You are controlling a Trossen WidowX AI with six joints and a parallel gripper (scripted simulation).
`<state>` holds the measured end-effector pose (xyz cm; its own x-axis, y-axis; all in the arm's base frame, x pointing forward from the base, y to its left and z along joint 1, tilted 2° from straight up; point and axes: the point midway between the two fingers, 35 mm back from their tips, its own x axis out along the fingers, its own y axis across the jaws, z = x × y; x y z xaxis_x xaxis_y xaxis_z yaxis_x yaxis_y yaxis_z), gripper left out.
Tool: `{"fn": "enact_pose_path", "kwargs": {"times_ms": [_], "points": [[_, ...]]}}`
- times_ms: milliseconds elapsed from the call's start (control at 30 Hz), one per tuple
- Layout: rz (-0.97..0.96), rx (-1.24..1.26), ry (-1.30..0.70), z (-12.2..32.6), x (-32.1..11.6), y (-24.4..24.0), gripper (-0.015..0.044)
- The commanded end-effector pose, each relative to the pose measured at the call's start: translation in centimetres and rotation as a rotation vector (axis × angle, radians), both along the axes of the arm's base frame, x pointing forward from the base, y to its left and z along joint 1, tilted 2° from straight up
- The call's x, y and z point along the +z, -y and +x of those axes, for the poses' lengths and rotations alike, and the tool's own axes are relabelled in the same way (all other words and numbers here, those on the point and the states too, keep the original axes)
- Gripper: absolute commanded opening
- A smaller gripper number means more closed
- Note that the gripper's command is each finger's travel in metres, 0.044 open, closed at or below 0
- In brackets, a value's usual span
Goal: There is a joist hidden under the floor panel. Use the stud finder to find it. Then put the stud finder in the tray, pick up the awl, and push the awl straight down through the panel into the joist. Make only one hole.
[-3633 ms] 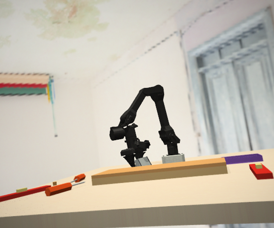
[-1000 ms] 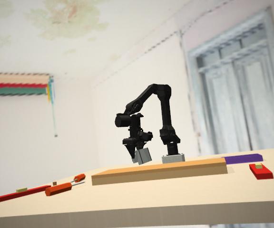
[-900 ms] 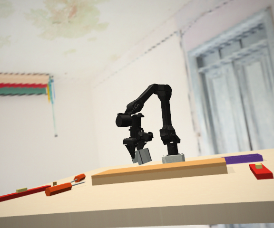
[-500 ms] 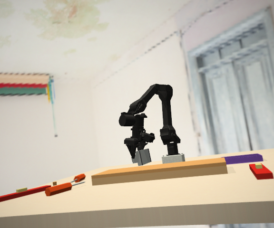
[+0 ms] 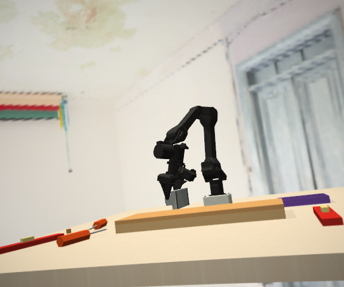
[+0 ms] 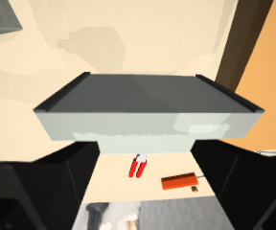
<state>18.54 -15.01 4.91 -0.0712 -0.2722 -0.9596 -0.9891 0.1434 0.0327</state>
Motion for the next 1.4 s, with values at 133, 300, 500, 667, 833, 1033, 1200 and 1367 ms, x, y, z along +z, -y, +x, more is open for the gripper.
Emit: {"fn": "enact_pose_path", "kwargs": {"times_ms": [133,300,500,667,833,1033,1200,1367], "points": [[-0.071,-0.003,0.000,0.10,0.14,-0.05,0.0000],[-0.106,-0.002,-0.002,0.12,0.14,-0.14,0.0000],[-0.129,-0.002,-0.006,0.13,0.09,-0.20,0.0000],[-0.162,-0.002,-0.014,0.13,0.01,-0.29,0.0000],[-0.197,-0.002,-0.019,0.13,-0.05,-0.38,0.0000],[-0.239,-0.001,-0.024,0.15,-0.10,-0.49,0.0000],[-0.274,0.000,-0.027,0.18,-0.12,-0.58,0.0000],[-0.293,0.000,-0.030,0.18,-0.16,-0.62,0.0000]]}}
